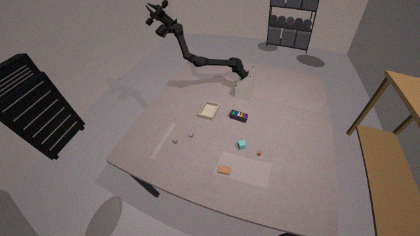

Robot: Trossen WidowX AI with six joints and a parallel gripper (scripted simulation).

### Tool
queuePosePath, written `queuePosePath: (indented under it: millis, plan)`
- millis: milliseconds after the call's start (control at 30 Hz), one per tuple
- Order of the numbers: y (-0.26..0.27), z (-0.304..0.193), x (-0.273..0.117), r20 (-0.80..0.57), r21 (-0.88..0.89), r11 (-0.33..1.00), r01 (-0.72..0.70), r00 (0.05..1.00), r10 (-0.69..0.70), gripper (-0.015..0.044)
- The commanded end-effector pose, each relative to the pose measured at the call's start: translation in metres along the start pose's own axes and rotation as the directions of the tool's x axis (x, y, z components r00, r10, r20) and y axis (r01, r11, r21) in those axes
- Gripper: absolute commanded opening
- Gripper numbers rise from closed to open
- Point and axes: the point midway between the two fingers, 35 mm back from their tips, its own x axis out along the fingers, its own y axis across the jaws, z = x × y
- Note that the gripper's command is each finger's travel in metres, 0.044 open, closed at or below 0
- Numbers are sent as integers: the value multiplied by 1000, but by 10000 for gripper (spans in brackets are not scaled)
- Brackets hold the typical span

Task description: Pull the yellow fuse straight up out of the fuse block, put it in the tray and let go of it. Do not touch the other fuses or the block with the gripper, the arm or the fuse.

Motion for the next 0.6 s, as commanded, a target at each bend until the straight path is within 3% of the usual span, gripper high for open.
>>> queuePosePath:
  millis: [0,233,567]
  plan:
    - [-56,-9,-4,22,-178,975,132,991,-130,66]
    - [-158,0,-22,99,-398,847,353,934,-342,66]
    - [-265,66,-71,316,-631,509,586,793,-521,66]
